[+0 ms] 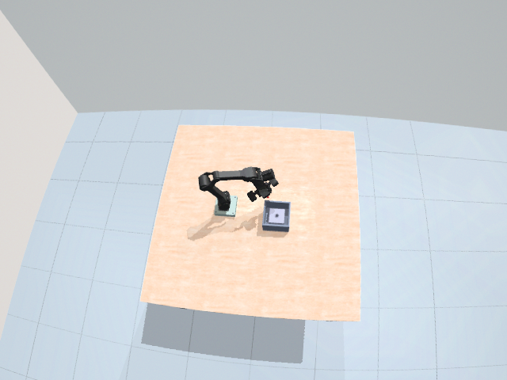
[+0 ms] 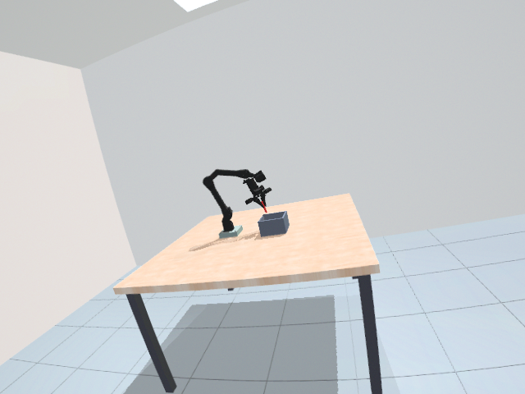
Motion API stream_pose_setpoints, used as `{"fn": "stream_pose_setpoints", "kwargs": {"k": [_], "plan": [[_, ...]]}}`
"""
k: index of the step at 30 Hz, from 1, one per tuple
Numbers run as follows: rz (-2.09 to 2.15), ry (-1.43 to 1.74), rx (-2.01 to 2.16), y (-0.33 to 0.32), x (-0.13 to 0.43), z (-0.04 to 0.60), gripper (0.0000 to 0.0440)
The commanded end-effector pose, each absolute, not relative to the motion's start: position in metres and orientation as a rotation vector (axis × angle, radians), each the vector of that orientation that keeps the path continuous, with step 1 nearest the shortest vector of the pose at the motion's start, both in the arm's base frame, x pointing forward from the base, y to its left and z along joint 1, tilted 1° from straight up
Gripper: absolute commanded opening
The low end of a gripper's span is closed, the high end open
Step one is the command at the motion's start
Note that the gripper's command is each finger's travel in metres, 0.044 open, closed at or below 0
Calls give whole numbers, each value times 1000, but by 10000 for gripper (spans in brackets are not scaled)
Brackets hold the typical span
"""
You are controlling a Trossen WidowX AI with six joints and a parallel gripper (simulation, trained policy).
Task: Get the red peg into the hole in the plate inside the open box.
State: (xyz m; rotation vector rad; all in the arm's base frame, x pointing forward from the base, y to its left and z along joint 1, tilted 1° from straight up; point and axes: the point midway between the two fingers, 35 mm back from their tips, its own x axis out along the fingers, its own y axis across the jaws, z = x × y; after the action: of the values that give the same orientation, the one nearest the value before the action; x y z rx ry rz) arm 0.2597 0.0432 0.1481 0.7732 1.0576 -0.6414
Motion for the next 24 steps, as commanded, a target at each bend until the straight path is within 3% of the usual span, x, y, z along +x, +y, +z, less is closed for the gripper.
{"fn": "stream_pose_setpoints", "kwargs": {"k": [1,24], "plan": [[-660,1041,774,33,267,153,0],[-790,1009,834,-39,312,142,5]]}}
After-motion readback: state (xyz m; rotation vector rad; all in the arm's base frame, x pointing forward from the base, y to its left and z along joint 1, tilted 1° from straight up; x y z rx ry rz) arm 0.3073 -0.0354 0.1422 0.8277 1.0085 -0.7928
